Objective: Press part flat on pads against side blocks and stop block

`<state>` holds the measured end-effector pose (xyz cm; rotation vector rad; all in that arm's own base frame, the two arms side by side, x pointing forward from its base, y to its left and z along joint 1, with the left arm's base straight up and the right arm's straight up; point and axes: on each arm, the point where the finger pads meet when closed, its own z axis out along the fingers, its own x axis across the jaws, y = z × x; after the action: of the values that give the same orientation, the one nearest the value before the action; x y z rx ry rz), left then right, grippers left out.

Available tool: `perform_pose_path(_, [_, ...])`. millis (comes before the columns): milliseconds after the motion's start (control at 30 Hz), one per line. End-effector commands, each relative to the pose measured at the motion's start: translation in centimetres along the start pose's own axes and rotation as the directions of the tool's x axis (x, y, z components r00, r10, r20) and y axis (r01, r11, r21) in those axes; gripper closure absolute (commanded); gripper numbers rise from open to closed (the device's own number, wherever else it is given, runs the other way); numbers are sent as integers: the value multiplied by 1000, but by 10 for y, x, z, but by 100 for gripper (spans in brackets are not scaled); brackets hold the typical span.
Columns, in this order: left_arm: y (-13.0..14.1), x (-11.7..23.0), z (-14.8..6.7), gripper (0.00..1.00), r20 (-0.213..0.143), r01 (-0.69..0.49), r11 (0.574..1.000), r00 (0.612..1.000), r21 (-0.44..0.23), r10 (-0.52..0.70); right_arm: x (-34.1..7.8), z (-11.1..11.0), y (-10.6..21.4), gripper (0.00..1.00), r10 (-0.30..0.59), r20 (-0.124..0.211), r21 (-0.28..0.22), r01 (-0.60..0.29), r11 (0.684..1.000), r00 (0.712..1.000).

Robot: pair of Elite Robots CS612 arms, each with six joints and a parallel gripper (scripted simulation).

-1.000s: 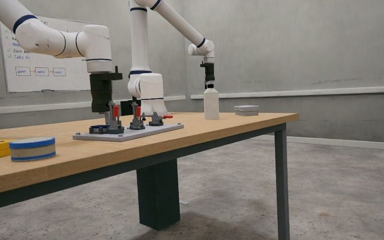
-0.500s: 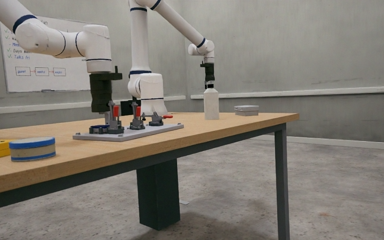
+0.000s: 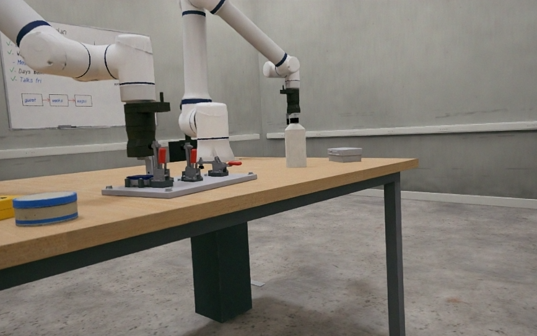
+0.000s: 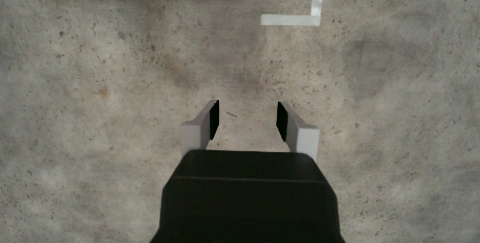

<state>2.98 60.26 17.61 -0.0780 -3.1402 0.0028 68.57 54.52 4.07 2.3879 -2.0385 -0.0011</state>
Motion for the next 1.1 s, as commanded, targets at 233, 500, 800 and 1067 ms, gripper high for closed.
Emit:
perform_pose_path(233, [1, 0, -1, 0, 0, 0, 1000, 1000, -2, 0, 0, -1, -1, 100, 0, 1, 2, 0, 1000, 1000])
perform_pose_path(500, [1, 0, -1, 0, 0, 0, 1000, 1000, -2, 0, 3, -1, -1, 100, 0, 1, 2, 0, 1000, 1000])
perform_pose_path(800, [1, 0, -1, 0, 0, 0, 1000, 1000, -2, 0, 4, -1, -1, 100, 0, 1, 2, 0, 1000, 1000])
perform_pose_path(1067, [1, 0, -1, 0, 0, 0, 1000, 1000, -2, 0, 4, -1, -1, 100, 0, 1, 2, 0, 1000, 1000])
